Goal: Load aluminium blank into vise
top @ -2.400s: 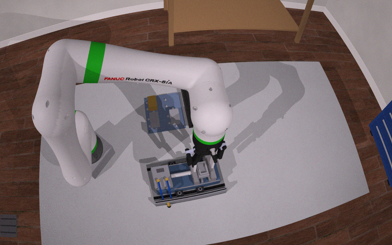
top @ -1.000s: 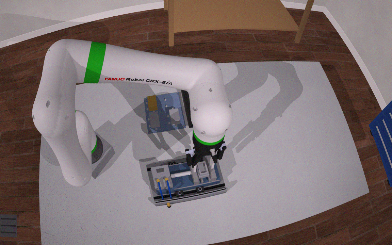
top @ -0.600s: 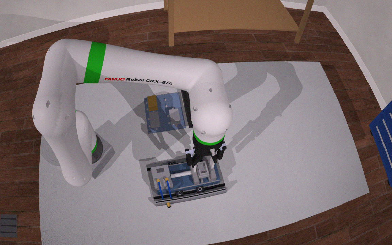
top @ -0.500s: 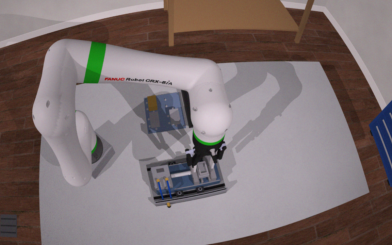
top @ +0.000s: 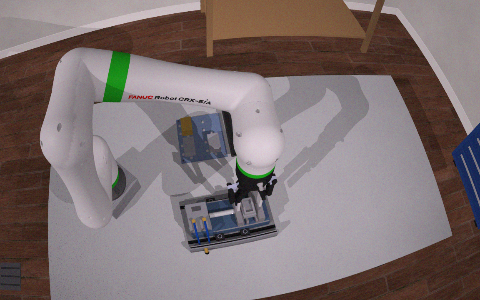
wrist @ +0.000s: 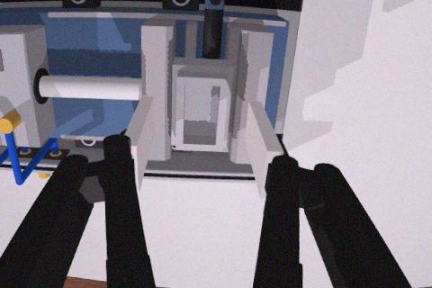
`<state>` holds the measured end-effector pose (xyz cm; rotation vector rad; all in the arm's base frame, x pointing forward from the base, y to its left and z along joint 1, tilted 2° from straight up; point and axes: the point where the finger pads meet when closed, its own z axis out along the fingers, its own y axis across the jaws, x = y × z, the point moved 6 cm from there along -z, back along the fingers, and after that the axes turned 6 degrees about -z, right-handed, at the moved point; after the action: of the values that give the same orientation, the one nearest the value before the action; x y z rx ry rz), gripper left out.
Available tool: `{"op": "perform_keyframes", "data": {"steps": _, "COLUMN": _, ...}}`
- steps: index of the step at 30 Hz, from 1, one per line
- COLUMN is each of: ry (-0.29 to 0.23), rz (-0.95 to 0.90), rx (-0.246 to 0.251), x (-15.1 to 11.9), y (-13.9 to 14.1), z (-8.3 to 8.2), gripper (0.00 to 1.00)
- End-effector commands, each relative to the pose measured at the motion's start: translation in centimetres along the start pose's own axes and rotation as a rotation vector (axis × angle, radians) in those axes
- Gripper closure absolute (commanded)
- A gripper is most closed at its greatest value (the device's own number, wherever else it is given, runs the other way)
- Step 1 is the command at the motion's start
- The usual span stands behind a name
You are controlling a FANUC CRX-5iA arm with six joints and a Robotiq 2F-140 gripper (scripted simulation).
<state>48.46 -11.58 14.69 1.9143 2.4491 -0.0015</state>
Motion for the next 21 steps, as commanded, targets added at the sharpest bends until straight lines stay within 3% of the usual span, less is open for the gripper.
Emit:
{"op": "perform_keyframes", "data": {"steps": 1, "ry": 0.000, "rz": 0.000, "rx": 0.000, "x": -0.01, "y": 0.01, "z": 0.11, "gripper": 0.60}}
{"op": "perform_keyframes", "data": {"steps": 21, "ry": 0.000, "rz": 0.000, "rx": 0.000, "x": -0.01, "y": 0.01, "z": 0.89, "gripper": 0.60}}
